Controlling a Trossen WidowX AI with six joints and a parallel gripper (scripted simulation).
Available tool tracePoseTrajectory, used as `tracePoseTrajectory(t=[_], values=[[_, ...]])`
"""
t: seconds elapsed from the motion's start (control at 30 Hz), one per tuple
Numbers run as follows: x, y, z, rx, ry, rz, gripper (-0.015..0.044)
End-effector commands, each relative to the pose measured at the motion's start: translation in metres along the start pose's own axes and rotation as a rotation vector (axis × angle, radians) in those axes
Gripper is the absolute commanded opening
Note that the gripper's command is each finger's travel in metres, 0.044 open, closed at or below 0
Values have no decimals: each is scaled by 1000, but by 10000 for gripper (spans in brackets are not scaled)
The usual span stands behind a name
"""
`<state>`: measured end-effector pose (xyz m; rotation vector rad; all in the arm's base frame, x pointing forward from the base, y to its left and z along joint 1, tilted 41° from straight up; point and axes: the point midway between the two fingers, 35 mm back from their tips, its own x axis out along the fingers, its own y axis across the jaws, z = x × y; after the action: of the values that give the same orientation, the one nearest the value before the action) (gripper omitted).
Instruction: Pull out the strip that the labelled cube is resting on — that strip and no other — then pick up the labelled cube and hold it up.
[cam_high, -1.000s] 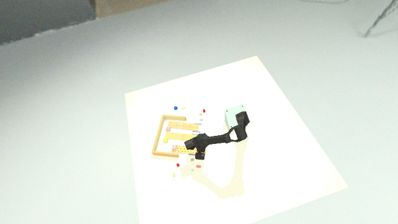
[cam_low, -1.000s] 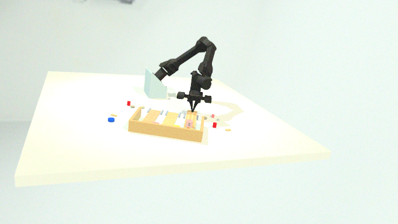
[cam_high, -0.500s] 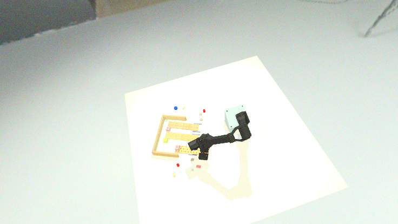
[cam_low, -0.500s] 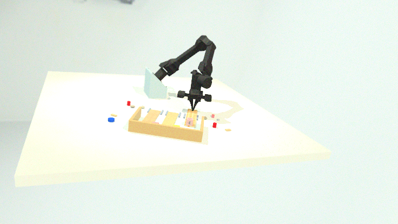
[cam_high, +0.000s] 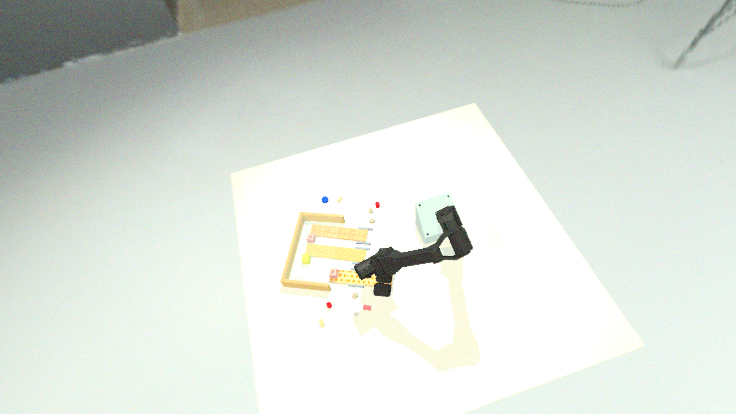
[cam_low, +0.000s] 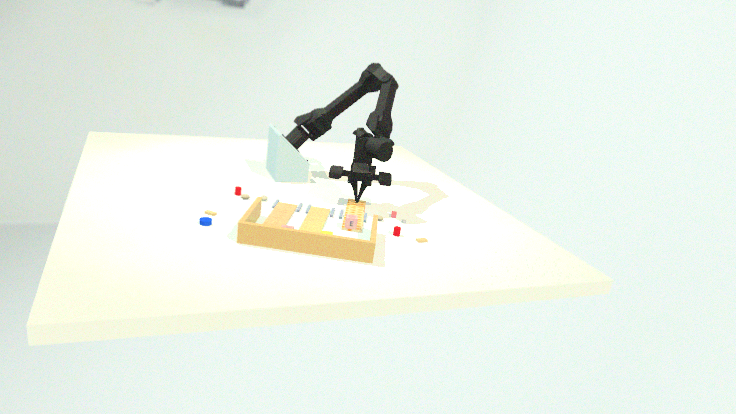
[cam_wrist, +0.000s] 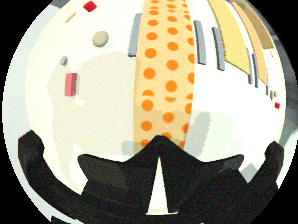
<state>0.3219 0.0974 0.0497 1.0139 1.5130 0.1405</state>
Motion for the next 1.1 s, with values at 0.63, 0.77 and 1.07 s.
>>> tracePoseTrajectory(t=[0.63, 0.77, 1.07], values=[[4, -1, -39, 5, 16, -8, 0], [4, -1, -45, 5, 17, -8, 0], [-9, 1, -46, 2, 3, -2, 0]])
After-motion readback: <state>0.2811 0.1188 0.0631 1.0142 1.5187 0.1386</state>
